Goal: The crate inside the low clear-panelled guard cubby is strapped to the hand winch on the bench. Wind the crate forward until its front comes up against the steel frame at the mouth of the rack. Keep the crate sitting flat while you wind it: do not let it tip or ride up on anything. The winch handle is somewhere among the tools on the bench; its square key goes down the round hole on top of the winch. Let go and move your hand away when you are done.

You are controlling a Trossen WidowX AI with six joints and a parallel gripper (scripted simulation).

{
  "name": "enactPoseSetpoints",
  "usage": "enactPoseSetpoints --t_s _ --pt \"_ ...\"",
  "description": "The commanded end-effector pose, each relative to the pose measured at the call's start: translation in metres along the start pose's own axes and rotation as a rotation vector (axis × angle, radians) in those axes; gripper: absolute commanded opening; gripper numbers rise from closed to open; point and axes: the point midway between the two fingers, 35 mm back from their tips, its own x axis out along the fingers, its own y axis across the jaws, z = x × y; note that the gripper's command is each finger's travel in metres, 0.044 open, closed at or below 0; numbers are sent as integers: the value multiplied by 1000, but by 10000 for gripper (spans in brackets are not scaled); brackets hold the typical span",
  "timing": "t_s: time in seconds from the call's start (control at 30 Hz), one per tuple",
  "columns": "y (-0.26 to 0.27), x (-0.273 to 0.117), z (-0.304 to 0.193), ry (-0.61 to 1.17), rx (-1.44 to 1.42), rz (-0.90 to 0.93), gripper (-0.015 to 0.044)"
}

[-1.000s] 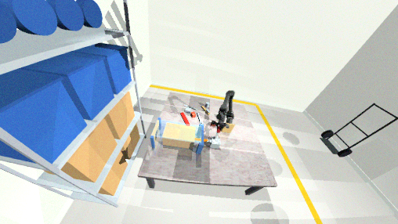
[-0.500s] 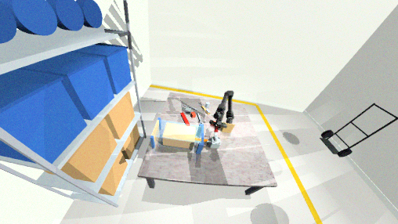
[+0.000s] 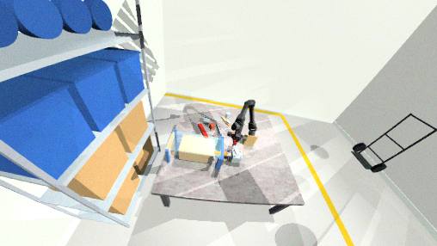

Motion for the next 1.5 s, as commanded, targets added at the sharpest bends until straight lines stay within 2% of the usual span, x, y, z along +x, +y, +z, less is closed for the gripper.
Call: enactPoseSetpoints --t_s 0.0,1.47 --pt "-12 5 7 -6 3 -18 0" --pt "-48 29 64 -10 5 -22 0"
